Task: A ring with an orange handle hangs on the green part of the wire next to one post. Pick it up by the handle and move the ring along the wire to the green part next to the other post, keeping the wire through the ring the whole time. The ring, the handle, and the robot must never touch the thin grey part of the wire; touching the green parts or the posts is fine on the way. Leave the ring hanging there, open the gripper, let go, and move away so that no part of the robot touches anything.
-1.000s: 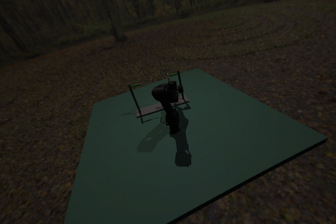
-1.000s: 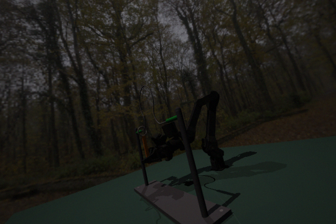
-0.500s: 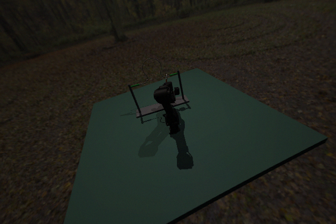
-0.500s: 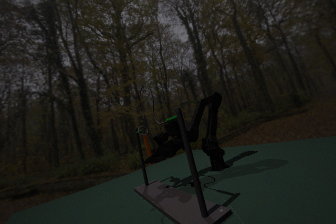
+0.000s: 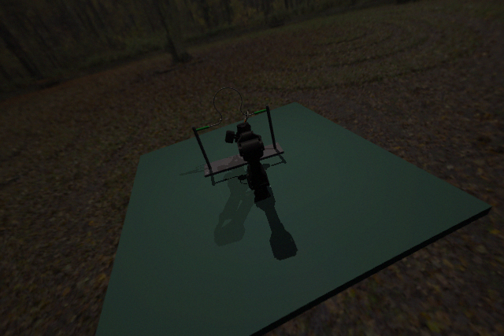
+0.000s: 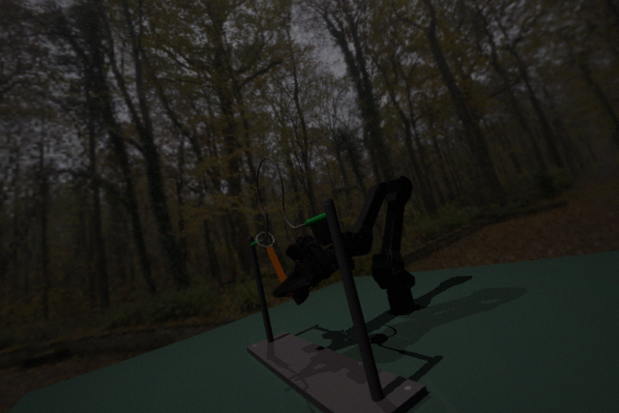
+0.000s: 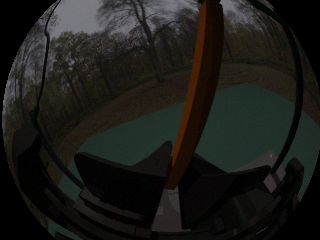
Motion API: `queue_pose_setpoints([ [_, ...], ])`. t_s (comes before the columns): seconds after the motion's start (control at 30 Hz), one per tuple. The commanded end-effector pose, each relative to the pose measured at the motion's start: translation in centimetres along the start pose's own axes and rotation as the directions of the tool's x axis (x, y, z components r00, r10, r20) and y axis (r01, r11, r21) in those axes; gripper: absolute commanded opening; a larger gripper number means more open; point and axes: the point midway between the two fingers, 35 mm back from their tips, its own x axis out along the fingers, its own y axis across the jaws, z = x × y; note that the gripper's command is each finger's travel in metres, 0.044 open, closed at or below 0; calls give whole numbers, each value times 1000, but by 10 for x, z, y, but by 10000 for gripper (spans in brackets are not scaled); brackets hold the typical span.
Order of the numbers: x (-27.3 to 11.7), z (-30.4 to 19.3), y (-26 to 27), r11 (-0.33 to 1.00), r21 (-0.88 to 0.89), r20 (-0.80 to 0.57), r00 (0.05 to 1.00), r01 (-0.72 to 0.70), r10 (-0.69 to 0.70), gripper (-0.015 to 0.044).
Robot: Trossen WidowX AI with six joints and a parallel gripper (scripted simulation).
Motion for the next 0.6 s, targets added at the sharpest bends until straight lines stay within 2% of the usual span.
queue_pose_setpoints([
  [0.0,-5,5,16,997,78,-18,1000,-23,24,-150],
  [0.57,-34,15,61,931,358,-203,966,-77,158,-150],
])
